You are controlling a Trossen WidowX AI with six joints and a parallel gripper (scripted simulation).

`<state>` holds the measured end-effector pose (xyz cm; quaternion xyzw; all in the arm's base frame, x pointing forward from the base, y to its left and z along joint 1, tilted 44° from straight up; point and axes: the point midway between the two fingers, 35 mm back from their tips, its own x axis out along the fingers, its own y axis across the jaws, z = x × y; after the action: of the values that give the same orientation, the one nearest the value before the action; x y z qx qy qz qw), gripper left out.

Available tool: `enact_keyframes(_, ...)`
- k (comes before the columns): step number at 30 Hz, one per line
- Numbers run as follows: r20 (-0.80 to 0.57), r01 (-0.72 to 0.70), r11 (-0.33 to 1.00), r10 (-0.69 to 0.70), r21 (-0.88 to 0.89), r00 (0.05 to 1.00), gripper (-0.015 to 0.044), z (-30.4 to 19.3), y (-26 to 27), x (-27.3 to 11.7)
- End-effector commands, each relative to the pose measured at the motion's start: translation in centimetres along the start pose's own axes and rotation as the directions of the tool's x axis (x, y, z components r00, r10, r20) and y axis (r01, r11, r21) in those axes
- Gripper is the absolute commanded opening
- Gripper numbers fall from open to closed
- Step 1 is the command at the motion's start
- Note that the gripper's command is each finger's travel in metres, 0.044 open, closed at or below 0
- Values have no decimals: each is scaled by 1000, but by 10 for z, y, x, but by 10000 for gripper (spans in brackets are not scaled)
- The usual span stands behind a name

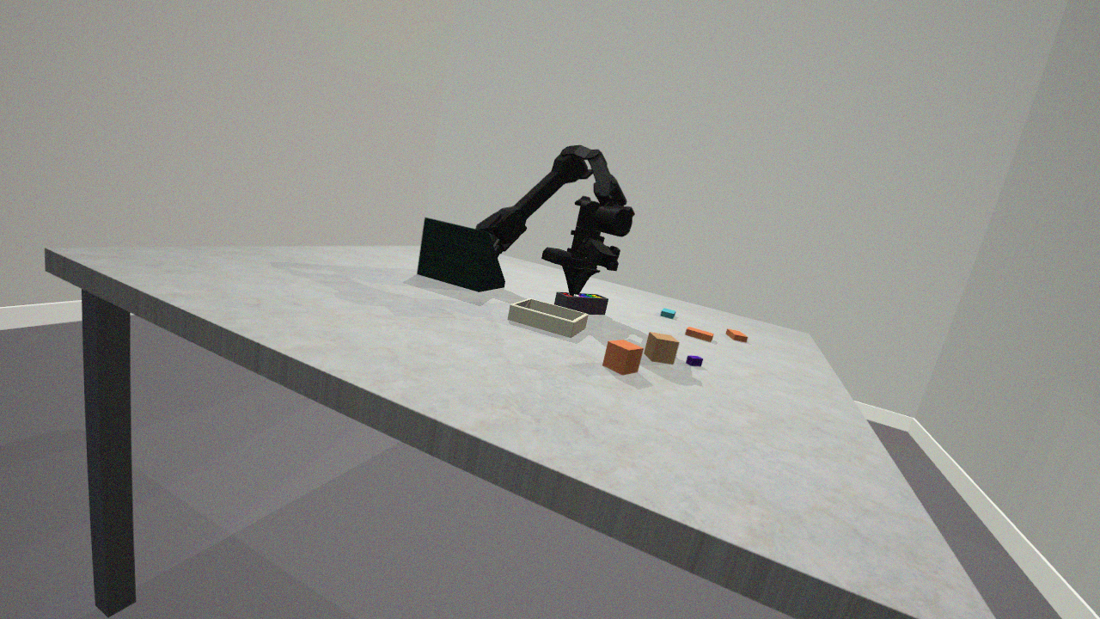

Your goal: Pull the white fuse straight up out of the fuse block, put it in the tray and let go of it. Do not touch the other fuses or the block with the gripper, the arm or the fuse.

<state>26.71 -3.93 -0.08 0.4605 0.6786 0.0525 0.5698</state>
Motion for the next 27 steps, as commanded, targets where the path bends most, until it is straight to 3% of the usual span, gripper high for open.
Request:
enact_keyframes(1, 3, 2, 1000, -2, -3, 1000, 0, 1, 0, -3)
enact_keyframes(27, 4, 0, 1000, 0, -2, 1000, 0, 1, 0, -16)
